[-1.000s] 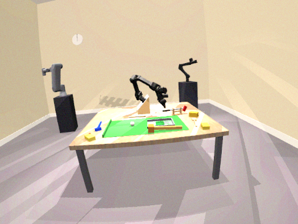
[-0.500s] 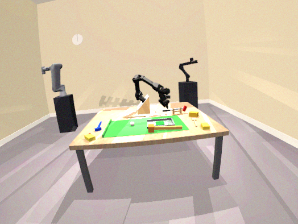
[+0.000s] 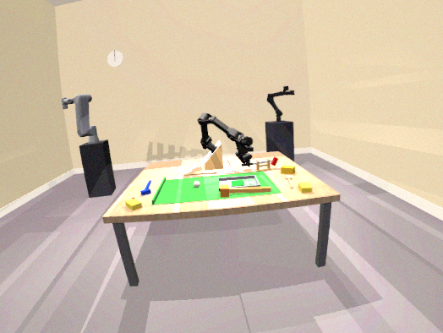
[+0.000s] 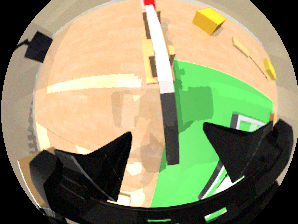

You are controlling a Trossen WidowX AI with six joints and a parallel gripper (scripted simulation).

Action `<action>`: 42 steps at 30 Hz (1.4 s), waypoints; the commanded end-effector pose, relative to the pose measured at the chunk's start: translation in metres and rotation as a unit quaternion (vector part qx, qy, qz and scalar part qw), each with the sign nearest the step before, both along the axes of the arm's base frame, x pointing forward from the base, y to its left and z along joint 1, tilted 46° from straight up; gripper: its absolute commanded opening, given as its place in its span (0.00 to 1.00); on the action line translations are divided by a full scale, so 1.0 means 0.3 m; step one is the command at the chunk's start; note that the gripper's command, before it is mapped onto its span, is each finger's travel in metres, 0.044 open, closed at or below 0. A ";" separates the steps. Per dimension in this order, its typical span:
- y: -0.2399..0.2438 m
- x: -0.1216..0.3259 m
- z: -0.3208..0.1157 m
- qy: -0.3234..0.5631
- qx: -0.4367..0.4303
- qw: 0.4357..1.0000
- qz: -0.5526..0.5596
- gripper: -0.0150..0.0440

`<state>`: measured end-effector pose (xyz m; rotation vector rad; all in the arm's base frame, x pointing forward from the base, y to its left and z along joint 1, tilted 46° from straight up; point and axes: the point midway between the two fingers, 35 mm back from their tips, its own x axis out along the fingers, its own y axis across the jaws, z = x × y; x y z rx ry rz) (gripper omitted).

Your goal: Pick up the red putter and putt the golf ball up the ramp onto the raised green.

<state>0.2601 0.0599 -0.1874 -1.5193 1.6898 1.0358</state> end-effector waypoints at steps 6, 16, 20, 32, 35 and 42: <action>-0.021 -0.001 -0.026 -0.002 -0.001 1.000 0.004 1.00; -0.059 -0.008 -0.062 -0.002 -0.001 1.000 0.004 1.00; -0.053 -0.006 -0.054 -0.002 0.000 1.000 0.001 0.96; -0.053 -0.006 -0.054 -0.002 0.000 1.000 0.001 0.42; -0.053 -0.006 -0.054 -0.002 0.000 1.000 0.001 0.29; -0.043 -0.002 -0.046 -0.002 0.001 1.000 0.001 0.25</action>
